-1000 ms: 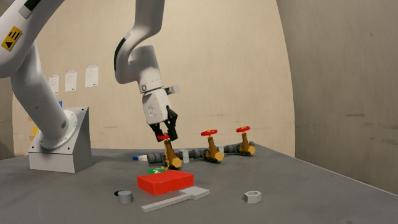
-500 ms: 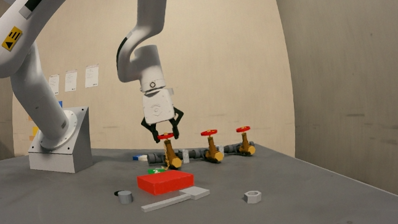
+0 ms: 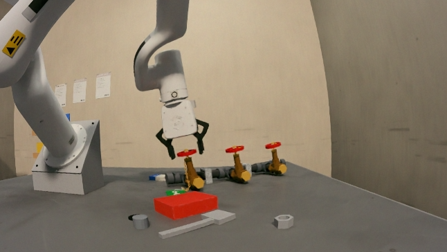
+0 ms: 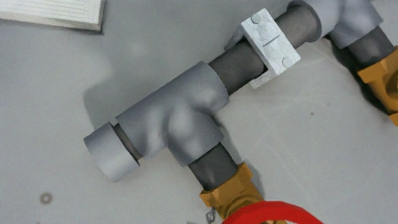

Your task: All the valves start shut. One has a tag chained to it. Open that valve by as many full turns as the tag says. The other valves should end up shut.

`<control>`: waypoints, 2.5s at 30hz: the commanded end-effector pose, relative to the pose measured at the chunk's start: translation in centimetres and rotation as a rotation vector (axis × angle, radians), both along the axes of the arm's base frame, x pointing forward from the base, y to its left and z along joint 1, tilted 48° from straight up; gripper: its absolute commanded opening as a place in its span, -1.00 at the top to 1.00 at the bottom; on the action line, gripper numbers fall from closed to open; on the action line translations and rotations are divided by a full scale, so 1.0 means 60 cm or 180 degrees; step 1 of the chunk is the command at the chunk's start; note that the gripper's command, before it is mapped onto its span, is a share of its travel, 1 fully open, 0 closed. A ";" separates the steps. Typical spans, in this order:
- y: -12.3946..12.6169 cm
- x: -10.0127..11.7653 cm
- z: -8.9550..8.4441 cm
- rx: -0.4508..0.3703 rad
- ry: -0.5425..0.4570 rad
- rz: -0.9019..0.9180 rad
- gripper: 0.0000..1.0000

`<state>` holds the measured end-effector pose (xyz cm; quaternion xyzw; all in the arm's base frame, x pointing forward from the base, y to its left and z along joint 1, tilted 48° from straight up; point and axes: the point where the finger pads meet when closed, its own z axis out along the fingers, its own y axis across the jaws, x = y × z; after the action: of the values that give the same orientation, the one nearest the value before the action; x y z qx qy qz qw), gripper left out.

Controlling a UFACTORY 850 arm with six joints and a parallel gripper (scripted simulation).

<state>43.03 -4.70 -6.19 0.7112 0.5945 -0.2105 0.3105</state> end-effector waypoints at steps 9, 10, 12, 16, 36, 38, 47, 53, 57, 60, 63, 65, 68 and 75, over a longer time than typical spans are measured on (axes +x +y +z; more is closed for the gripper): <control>0.000 0.002 0.001 -0.0003 -0.0007 0.0001 -1.00; 0.000 0.002 0.001 -0.0003 -0.0007 0.0001 -1.00; 0.000 0.002 0.001 -0.0003 -0.0007 0.0001 -1.00; 0.000 0.002 0.001 -0.0003 -0.0007 0.0001 -1.00; 0.000 0.002 0.001 0.0083 -0.0850 -0.0873 -1.00; 0.000 0.002 0.001 0.0083 -0.0850 -0.0873 -1.00; 0.000 0.002 0.001 0.0179 -0.1836 -0.1943 -1.00; 0.000 0.002 0.001 0.0220 -0.2401 -0.2604 -1.00; 0.000 0.002 0.001 0.0246 -0.2768 -0.3014 -1.00; 0.000 0.002 0.001 0.0257 -0.3015 -0.3307 -1.00; 0.000 0.002 0.001 0.0269 -0.3300 -0.3638 -1.00; 0.000 0.002 0.001 0.0275 -0.3489 -0.3857 -1.00; 0.000 0.002 0.001 0.0283 -0.3773 -0.4184 -1.00; 0.000 0.002 0.001 0.0301 -0.4410 -0.4889 -1.00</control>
<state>43.09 -4.72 -6.15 0.9056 -0.2204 0.0710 0.3553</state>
